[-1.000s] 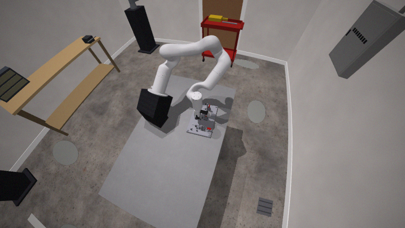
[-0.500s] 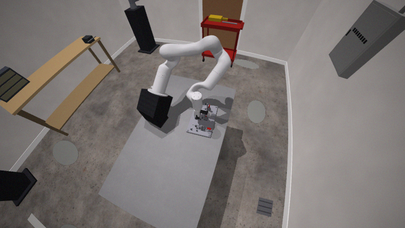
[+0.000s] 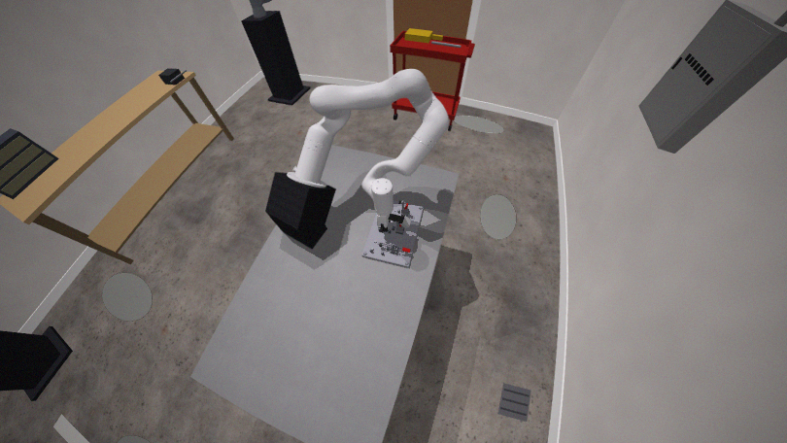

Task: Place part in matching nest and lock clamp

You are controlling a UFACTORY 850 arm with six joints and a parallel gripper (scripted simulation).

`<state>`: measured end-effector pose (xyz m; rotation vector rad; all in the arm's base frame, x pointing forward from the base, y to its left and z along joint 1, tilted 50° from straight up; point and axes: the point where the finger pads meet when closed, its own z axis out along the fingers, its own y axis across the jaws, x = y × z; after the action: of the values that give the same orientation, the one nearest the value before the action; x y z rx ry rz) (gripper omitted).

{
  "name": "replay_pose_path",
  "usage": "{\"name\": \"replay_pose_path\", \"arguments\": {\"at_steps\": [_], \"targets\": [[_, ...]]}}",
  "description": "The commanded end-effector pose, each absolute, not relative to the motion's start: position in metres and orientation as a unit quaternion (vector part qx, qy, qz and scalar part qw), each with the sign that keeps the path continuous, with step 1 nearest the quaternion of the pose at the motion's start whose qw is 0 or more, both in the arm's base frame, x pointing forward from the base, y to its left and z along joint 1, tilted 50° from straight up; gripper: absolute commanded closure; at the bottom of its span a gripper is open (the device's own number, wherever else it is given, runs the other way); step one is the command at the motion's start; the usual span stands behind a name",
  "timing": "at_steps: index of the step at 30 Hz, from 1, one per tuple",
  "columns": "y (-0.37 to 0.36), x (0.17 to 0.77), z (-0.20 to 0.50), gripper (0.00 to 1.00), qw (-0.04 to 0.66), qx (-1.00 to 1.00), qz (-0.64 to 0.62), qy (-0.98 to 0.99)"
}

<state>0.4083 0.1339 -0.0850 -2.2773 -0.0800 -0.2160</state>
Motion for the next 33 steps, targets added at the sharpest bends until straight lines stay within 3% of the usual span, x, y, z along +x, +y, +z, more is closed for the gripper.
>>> {"name": "replay_pose_path", "arguments": {"at_steps": [1, 15, 16, 33], "targets": [[0.1331, 0.4088, -0.0853, 1.0, 0.413, -0.906, -0.086, -0.032], [0.1331, 0.4088, -0.0853, 1.0, 0.413, -0.906, -0.086, -0.032], [0.1331, 0.4088, -0.0853, 0.0, 0.413, -0.906, -0.086, -0.032], [0.1331, 0.4088, -0.0853, 0.0, 0.413, -0.906, -0.086, -0.032]]}}
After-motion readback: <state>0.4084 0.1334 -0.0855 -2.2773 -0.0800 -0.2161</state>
